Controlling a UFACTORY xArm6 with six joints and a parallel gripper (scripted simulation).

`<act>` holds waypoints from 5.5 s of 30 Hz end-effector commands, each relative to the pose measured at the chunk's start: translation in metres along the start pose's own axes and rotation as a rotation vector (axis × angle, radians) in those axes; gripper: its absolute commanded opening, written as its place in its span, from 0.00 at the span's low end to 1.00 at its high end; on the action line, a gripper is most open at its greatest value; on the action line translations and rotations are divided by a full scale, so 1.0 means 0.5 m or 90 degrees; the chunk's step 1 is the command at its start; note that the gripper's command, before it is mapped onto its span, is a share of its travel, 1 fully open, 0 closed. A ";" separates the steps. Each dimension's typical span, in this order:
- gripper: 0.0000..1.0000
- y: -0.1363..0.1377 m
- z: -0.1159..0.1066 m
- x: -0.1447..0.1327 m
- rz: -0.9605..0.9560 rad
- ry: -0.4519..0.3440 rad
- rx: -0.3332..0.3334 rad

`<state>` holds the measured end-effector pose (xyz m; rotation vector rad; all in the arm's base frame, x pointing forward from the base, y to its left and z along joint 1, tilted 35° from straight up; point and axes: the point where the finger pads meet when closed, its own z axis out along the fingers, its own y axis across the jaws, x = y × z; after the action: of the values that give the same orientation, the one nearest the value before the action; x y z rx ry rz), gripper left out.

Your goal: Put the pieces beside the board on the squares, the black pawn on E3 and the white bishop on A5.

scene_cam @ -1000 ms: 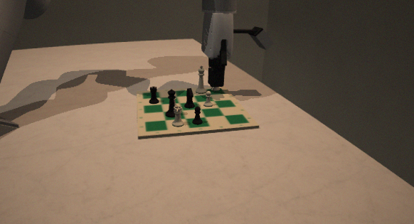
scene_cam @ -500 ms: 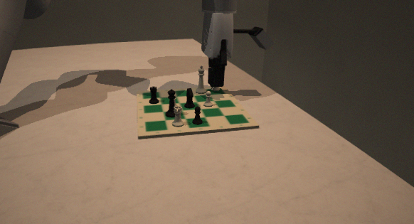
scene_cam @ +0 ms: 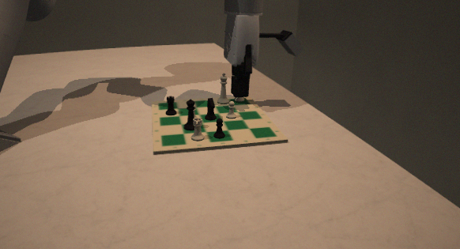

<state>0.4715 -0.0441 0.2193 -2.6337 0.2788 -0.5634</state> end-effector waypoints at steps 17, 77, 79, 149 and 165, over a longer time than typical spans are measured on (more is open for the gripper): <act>0.00 0.000 0.003 0.003 -0.001 0.002 0.000; 0.37 -0.001 -0.008 0.003 -0.001 0.002 0.000; 0.37 -0.001 -0.020 0.003 -0.001 0.002 0.000; 1.00 -0.001 -0.301 0.002 -0.001 0.002 0.000; 1.00 -0.001 -0.318 0.001 -0.001 0.002 0.000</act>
<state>0.4037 -0.1019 0.3489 -2.6329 0.2791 -0.5630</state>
